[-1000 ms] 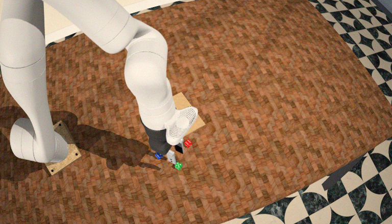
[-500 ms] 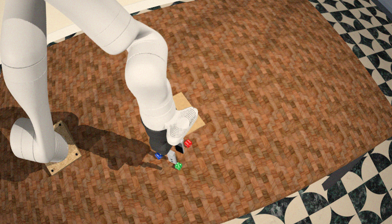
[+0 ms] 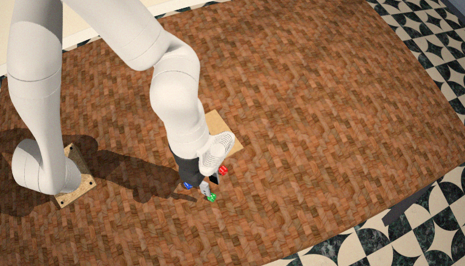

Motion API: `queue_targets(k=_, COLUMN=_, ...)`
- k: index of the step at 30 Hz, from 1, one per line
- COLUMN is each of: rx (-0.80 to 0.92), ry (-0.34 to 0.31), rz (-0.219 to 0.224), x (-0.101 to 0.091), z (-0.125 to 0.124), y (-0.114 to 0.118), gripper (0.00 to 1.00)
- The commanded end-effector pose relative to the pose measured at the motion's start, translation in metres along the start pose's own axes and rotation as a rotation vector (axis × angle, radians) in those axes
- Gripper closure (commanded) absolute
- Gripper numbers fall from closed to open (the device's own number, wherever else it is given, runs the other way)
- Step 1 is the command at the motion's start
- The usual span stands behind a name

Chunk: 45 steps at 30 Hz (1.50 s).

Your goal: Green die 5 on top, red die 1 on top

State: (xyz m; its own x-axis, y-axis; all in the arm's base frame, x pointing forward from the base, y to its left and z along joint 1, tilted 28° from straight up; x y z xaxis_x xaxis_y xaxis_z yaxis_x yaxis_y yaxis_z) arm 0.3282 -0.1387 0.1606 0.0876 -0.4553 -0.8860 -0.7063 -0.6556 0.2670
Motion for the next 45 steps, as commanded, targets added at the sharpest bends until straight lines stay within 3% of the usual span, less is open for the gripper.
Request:
queue_targets(k=1, rx=0.010, ry=-0.005, rz=0.007, x=0.006, z=-0.001, y=0.004, gripper=0.36)
queue_targets(k=21, rx=0.010, ry=-0.004, rz=0.007, x=0.028, z=0.000, y=0.004, gripper=0.36)
queue_targets(k=45, rx=0.010, ry=-0.005, rz=0.007, x=0.030, z=0.000, y=0.004, gripper=0.36)
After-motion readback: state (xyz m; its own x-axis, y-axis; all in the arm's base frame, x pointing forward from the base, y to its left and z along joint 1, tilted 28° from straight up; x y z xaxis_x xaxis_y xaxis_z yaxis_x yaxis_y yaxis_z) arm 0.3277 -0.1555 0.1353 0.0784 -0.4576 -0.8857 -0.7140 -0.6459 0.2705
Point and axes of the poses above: the point where the finger pads meet when closed, its own x axis out along the fingers, its own y axis across the jaws, z = x × y, the point moved 4 cm from there along -x, back along the fingers, and after that the axes turned 13 degrees about -x, right-handed, at the moved point
